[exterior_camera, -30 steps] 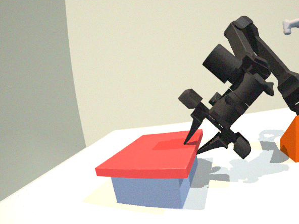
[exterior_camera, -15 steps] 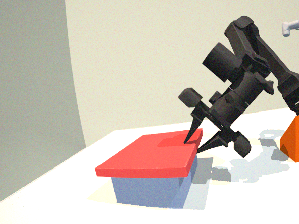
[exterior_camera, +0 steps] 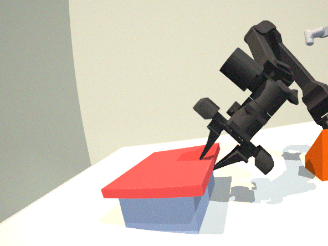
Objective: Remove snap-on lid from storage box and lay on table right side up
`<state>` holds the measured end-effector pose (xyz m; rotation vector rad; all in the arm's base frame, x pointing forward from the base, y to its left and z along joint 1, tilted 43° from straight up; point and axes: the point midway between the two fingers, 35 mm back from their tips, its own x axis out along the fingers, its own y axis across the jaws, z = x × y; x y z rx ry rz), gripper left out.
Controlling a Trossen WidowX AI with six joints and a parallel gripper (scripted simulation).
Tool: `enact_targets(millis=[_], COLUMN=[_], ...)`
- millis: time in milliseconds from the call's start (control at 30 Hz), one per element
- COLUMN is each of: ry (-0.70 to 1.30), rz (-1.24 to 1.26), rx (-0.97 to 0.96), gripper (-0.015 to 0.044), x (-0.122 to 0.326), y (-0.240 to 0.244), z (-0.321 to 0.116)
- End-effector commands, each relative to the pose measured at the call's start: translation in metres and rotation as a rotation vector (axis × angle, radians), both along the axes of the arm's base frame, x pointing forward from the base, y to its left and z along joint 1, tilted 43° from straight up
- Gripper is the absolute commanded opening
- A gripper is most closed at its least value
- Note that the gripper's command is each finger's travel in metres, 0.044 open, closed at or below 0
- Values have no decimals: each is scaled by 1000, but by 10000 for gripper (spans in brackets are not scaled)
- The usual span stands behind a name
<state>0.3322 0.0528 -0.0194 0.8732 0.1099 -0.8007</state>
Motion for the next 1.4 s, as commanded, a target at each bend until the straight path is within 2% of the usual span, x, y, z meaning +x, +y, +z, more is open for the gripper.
enact_targets(millis=[0, 1367], ry=[-13, -5], rz=[5, 4], rx=[-4, -3], gripper=[0, 0], x=[0, 3], y=[5, 2], z=[4, 3])
